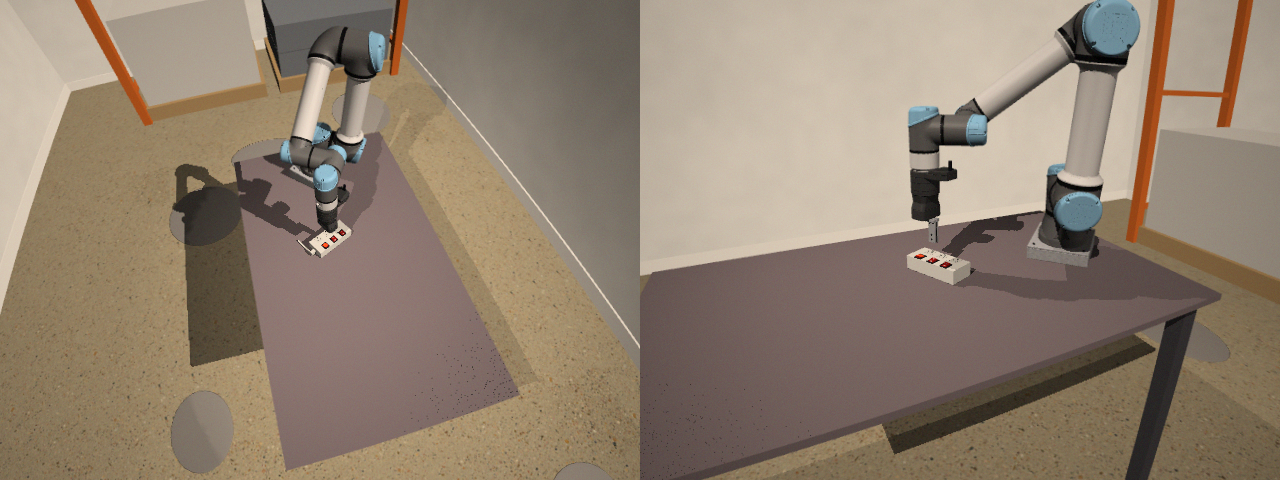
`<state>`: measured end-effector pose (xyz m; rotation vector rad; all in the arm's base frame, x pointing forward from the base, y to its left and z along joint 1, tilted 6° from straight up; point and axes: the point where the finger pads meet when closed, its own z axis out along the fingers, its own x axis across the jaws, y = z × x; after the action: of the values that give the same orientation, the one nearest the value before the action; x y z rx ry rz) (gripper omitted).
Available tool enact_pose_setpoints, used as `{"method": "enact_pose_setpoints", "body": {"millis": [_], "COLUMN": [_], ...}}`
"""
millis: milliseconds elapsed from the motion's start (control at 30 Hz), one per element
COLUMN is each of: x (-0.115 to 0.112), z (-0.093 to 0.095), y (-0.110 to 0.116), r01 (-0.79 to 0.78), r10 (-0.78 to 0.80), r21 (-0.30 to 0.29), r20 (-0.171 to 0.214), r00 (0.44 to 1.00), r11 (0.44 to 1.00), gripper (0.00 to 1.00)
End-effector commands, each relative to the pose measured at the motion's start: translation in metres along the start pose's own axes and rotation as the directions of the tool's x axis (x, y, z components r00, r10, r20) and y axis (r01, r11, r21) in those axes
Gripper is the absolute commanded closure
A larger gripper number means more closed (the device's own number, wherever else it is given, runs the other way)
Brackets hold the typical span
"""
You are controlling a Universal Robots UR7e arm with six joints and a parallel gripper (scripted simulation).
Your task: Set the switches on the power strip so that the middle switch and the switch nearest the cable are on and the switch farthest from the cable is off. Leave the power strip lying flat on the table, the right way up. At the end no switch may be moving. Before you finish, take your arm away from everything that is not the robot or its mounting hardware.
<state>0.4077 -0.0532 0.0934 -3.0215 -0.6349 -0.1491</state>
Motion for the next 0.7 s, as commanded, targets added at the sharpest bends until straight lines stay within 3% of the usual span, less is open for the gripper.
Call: {"method": "enact_pose_setpoints", "body": {"millis": [0, 667], "x": [0.000, 0.000], "z": [0.000, 0.013], "y": [0.000, 0.000], "r01": [0.000, 0.000], "r10": [0.000, 0.000], "r21": [-0.001, -0.001], "r20": [-0.001, -0.001], "r00": [1.000, 1.000], "r11": [1.000, 1.000], "gripper": [1.00, 1.00]}}
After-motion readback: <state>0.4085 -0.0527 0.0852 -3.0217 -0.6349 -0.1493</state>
